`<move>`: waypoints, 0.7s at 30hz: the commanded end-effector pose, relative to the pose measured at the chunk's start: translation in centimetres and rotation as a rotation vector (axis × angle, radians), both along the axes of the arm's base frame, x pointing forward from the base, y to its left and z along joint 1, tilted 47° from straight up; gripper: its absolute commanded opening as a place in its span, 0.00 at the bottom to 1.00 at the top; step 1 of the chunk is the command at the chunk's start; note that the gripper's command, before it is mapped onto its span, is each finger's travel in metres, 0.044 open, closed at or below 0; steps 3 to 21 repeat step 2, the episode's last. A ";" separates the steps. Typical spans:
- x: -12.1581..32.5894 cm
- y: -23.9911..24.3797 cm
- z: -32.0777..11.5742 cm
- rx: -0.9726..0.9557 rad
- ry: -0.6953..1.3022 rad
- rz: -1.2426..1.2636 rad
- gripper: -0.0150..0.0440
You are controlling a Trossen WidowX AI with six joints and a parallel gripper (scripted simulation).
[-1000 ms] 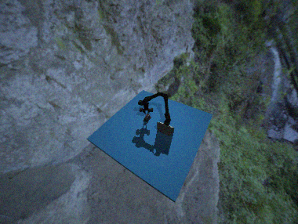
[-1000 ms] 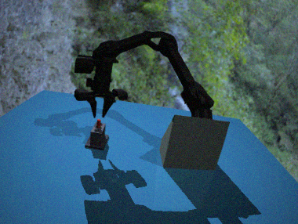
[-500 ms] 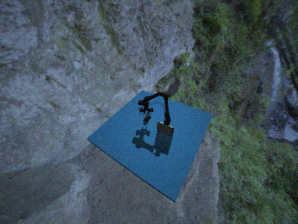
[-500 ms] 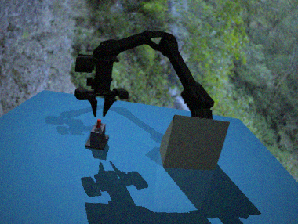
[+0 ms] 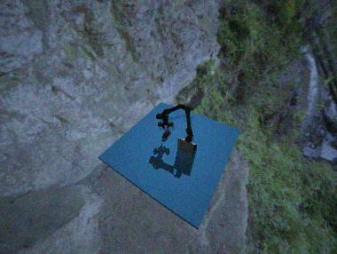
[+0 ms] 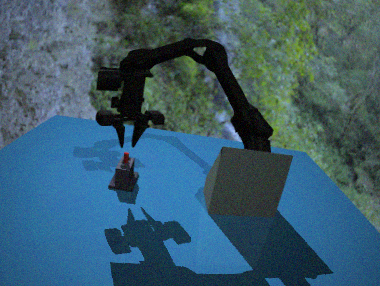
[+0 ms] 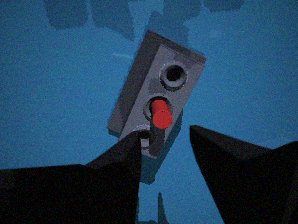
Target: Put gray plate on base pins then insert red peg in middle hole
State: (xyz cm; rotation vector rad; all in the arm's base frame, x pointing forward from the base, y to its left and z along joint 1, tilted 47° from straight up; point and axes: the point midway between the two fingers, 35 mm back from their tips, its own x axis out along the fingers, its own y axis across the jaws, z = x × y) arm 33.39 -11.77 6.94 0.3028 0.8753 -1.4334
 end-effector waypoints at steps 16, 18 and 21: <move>0.0 0.3 0.3 -0.001 -0.007 0.000 0.51; 0.0 0.3 0.3 -0.001 -0.007 0.000 0.51; 0.0 0.3 0.3 -0.001 -0.007 0.000 0.51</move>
